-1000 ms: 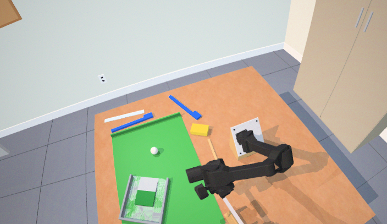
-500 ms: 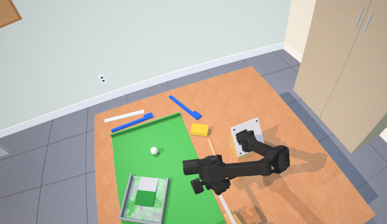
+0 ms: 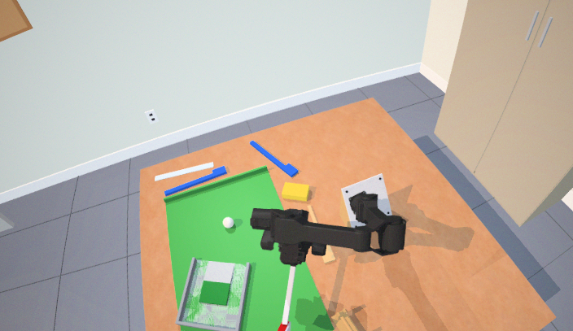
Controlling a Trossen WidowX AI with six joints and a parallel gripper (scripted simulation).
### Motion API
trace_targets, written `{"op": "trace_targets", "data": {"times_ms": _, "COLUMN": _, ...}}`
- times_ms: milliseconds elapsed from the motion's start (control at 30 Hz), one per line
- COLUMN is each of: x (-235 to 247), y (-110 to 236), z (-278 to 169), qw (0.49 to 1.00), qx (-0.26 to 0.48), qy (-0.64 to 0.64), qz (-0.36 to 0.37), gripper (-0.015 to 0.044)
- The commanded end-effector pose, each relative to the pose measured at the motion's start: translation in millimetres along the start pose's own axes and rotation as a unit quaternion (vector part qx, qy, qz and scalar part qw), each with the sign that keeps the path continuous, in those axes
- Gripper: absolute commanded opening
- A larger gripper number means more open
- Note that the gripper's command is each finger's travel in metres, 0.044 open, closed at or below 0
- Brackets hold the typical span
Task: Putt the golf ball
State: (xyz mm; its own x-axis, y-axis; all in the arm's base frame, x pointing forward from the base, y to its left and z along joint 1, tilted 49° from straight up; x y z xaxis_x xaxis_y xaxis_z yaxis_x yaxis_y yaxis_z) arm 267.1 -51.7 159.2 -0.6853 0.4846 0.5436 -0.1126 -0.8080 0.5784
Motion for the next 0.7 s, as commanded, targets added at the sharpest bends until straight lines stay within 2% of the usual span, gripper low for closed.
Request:
{"op": "trace_targets", "data": {"times_ms": 0, "x": -24.1, "y": 7.9, "z": -15.7, "qw": 0.996, "qx": 0.007, "qy": -0.085, "qz": -0.017, "gripper": 0.0000}}
{"op": "trace_targets", "data": {"times_ms": 333, "x": -70.2, "y": 22.9, "z": -60.1, "qw": 0.960, "qx": 0.018, "qy": -0.277, "qz": -0.043, "gripper": 0.0000}}
{"op": "trace_targets", "data": {"times_ms": 667, "x": -107.0, "y": 34.0, "z": -111.7, "qw": 0.887, "qx": 0.022, "qy": -0.458, "qz": -0.057, "gripper": 0.0000}}
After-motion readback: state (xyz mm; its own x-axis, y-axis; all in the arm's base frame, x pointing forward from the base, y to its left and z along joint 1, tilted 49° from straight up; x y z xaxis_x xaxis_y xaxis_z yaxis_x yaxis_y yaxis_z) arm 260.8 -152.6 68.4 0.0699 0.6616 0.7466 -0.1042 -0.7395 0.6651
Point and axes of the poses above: the point midway between the two fingers, 35 mm back from their tips, its own y axis back along the fingers, its own x axis across the jaws, z = x × y, the point moved 8 cm from there along y, back along the fingers, and after that the axes turned 15 degrees about -y, right-handed, at the moved point
